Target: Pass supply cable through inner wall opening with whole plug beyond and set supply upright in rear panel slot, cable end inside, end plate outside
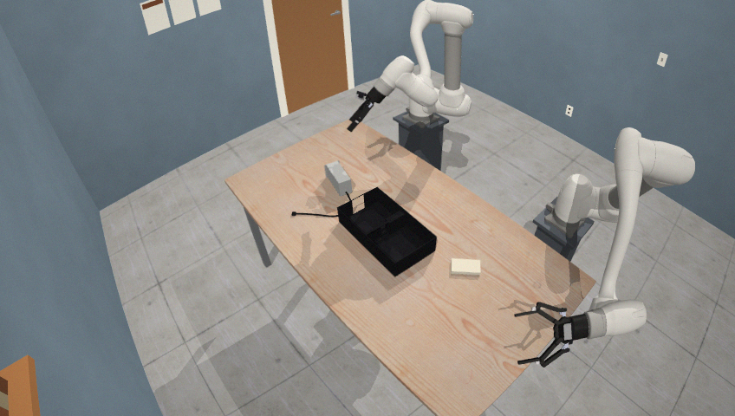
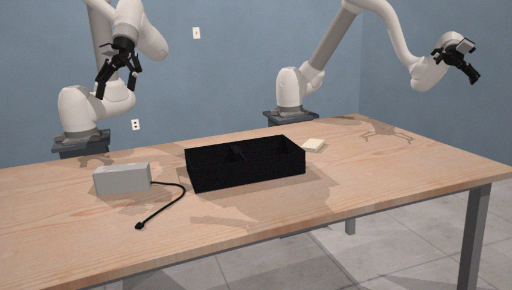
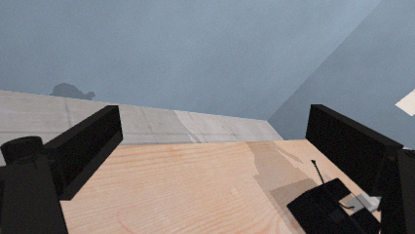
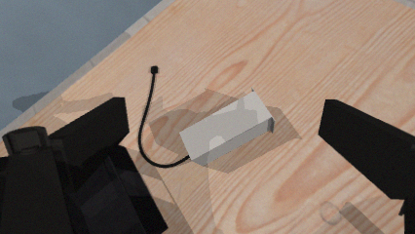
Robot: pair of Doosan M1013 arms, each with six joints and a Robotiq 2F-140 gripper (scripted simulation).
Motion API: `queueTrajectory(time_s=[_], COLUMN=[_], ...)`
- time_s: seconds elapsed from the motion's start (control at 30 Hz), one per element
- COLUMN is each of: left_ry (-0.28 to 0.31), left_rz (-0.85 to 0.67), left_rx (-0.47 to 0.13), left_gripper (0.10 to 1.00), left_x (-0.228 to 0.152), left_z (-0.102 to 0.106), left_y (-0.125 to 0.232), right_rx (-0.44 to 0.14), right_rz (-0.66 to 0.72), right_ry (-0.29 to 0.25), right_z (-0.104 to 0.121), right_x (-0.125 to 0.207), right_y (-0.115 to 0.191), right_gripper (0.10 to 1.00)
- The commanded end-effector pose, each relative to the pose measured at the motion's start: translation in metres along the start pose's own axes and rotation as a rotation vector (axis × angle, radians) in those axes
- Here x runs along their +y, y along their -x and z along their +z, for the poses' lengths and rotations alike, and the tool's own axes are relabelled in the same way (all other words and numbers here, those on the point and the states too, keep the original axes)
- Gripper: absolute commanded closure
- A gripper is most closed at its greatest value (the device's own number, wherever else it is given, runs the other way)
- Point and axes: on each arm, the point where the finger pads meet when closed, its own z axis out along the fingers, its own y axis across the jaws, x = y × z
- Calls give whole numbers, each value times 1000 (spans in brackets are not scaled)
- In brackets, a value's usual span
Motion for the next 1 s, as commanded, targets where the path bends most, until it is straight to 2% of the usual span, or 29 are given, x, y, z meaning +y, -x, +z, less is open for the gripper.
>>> queueTrajectory(time_s=[0.0, 0.37, 0.43, 0.93, 0.97], left_ry=[-32, -149, -149, -299, -299], left_rz=[-6, -34, -34, -69, -69], left_rx=[22, 99, 99, 198, 198], left_gripper=[98, 98, 98, 98, 98], left_x=[-19, -81, -81, -140, -140], left_z=[-32, -153, -153, -318, -318], left_y=[-7, -19, -19, -19, -19], right_rx=[0, 0, 0, 0, 0], right_rz=[1, 1, 1, 1, 1], right_ry=[-1, -1, -1, -1, -1], right_z=[0, 0, 0, 0, 0], right_x=[0, 0, 0, 0, 0], right_y=[0, 0, 0, 0, 0], right_gripper=[98, 98, 98, 98, 98])
